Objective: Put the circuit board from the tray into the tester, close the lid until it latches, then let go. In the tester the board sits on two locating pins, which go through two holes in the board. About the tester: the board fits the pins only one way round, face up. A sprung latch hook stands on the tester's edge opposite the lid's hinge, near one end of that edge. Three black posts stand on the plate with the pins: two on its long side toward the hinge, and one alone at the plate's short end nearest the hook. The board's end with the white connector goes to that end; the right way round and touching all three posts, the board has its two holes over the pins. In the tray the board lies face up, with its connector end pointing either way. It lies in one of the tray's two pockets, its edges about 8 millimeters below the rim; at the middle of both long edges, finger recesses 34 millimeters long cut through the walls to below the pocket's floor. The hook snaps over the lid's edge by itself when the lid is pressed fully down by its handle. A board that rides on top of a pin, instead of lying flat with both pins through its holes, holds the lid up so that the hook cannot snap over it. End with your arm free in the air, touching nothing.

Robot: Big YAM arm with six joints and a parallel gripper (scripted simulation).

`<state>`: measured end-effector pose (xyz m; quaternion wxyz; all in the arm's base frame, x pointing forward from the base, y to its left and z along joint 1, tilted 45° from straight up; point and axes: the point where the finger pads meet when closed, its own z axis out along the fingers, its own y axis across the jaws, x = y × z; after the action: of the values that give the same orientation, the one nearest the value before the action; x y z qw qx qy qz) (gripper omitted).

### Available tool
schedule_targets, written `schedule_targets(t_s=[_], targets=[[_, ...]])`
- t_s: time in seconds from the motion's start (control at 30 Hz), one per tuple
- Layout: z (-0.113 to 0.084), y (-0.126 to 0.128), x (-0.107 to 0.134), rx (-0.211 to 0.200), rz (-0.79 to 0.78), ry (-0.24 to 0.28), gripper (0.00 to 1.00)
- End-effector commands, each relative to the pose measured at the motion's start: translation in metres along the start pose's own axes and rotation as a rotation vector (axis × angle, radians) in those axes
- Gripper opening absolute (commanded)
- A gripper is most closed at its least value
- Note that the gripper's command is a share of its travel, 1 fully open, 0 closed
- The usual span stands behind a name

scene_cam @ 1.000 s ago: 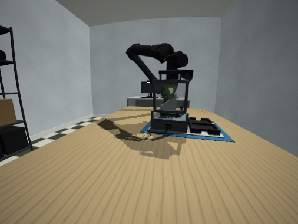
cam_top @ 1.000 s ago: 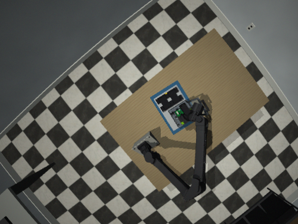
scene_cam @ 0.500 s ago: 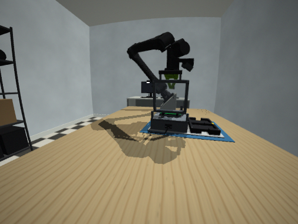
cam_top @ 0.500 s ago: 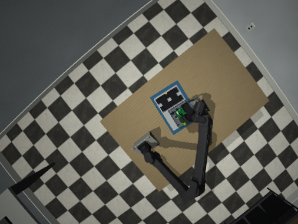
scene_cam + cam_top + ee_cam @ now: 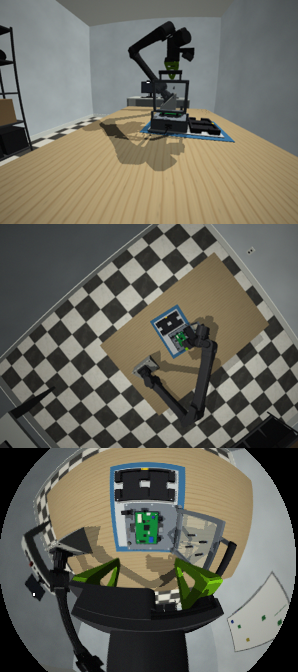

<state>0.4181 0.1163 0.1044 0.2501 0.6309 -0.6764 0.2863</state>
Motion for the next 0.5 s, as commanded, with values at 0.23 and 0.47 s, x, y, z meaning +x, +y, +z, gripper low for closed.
schedule_targets(t_s=[0.23, 0.47], targets=[[-0.059, -0.007, -0.006, 0.054, 0.028, -0.036, 0.92], [-0.068, -0.006, -0.009, 0.048, 0.021, -0.03, 0.92]])
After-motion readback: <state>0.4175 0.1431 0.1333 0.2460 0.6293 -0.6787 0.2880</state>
